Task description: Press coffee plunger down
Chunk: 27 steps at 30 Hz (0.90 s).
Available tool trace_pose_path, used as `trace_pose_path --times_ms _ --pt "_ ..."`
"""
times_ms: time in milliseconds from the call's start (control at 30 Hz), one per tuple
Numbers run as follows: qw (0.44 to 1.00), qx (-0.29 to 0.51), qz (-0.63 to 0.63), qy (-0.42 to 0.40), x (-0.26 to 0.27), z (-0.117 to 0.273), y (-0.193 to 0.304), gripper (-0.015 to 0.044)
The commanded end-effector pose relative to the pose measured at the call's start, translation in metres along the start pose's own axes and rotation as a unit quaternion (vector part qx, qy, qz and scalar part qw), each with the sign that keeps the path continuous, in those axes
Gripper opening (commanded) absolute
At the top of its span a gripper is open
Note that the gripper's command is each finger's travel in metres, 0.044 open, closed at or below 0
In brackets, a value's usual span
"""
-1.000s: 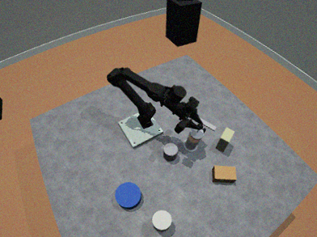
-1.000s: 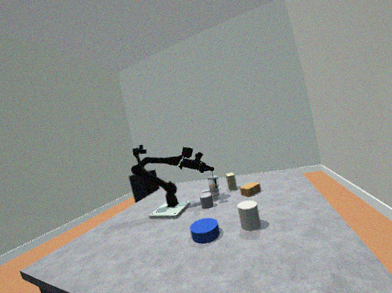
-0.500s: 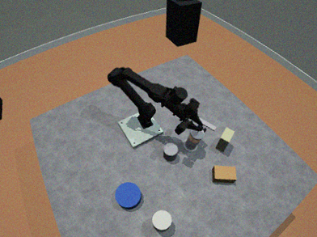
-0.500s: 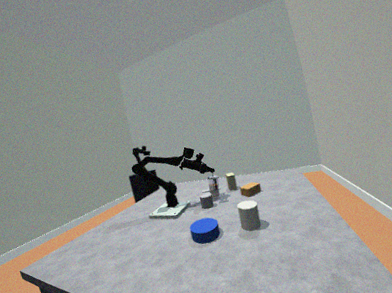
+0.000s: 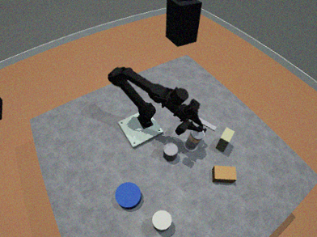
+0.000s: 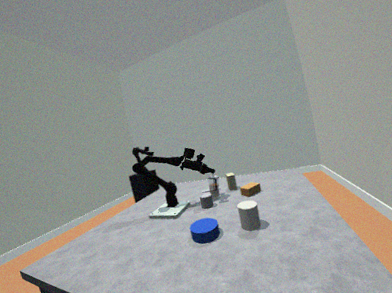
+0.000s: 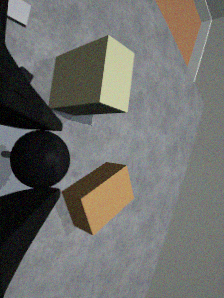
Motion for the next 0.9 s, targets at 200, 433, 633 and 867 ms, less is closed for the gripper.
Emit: trace_pose_path --times_ms 200,433,633,867 --pt "1.000 0.022 -0.004 0.000 0.0004 -0.0067 0.0068 0.0121" --pt "1.000 0.022 -0.004 0.000 0.0005 -0.0074 0.0063 0.0121" --pt "1.000 0.022 -0.004 0.000 0.0005 -0.0079 0.0058 0.0121" --pt "1.000 0.022 -0.004 0.000 0.0006 -0.0084 0.0054 0.0121"
Point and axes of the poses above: the point midway between the two fingers, 35 mm back from their tips, its own z axis back along the fingers, its own x axis across the jaws, y = z × x, the point moved 10 cm from there along z, back along the fingers, and after that the axes turned 2 degrees about z, right-handed, at the moved point
